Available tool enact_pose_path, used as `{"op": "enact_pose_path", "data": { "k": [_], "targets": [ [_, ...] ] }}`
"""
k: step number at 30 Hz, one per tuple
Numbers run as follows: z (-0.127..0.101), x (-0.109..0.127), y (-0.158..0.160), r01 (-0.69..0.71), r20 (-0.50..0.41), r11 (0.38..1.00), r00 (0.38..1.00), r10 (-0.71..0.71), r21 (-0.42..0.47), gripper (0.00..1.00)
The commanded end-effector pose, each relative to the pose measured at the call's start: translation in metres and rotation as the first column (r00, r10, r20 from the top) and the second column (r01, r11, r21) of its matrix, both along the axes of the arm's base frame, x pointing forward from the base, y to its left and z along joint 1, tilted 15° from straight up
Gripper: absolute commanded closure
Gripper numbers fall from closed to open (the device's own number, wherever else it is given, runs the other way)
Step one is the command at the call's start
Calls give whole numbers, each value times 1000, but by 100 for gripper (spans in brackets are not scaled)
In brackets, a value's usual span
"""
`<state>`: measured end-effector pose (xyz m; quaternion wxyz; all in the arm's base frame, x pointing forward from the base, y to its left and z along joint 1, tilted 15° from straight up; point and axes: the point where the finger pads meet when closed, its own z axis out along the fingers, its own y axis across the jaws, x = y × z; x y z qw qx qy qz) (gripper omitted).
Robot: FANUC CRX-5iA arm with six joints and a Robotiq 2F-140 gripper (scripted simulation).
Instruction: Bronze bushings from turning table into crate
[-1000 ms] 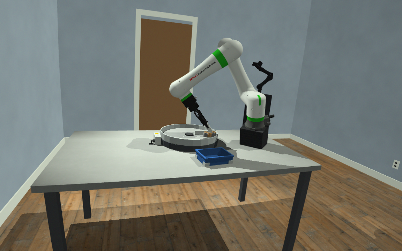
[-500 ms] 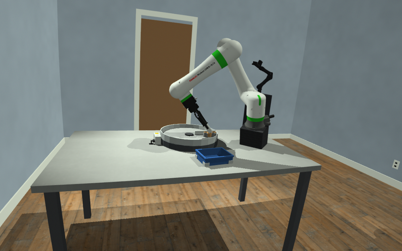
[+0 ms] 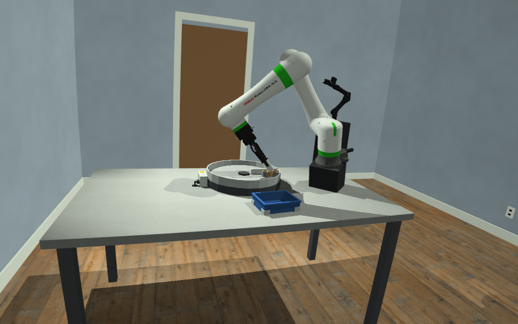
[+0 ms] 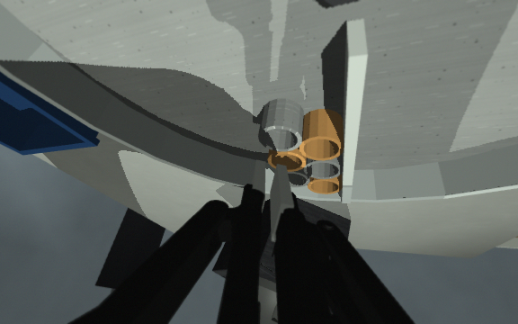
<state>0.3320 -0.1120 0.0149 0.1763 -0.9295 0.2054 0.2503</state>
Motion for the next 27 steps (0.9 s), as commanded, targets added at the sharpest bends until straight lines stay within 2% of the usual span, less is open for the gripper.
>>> {"op": "enact_pose_path", "data": {
  "k": [1,20,27],
  "targets": [
    [0,0,0,0,0,1000,1000,0,0,94],
    [-1,0,0,0,0,1000,1000,0,0,94],
    [-10,2,1,0,0,1000,1000,0,0,94]
  ]
}}
